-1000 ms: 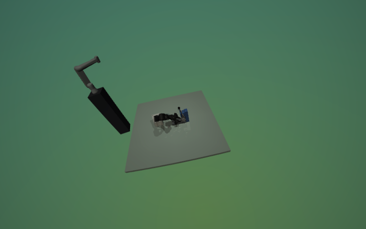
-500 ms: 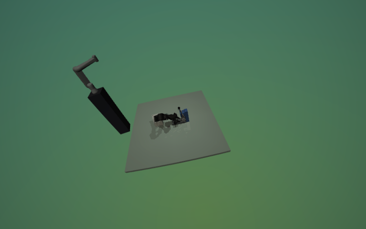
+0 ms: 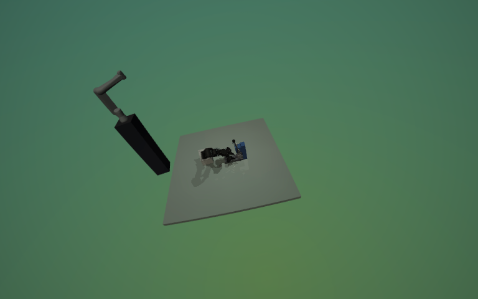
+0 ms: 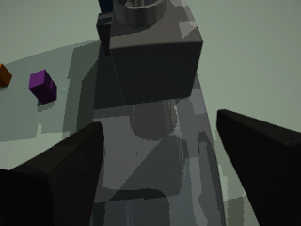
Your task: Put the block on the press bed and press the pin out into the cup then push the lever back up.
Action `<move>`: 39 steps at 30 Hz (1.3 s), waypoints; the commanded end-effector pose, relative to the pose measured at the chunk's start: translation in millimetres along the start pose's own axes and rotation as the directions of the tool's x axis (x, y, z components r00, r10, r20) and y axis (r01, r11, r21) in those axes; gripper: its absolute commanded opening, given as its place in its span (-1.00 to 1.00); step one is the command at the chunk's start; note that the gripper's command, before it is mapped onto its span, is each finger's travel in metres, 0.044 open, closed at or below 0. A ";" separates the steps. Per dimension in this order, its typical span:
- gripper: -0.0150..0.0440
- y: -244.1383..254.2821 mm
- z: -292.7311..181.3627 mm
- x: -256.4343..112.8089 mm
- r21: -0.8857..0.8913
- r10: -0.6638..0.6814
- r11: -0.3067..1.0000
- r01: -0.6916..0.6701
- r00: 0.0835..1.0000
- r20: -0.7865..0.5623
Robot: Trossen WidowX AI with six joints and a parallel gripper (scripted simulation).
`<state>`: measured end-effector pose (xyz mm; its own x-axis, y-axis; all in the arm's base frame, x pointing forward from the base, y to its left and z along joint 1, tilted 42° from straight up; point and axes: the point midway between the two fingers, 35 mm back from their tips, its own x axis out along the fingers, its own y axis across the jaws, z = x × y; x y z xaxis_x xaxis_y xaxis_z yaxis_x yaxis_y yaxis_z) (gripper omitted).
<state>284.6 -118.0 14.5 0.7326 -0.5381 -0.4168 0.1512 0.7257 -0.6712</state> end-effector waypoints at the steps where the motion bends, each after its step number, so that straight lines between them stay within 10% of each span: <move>1: 0.53 -0.3 10.6 -13.1 0.008 0.000 1.000 0.000 1.000 0.004; 16: 0.70 0.5 33.3 -60.8 0.009 0.004 1.000 -0.004 1.000 0.002; 20: 1.00 3.3 72.9 -58.1 0.016 0.032 0.999 -0.031 0.999 -0.029; 39: 1.00 -30.5 224.3 -144.8 0.026 0.040 0.999 -0.037 0.991 -0.129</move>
<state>329.2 9.1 176.5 0.6581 -0.5395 -0.5252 0.1269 0.7670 -0.6289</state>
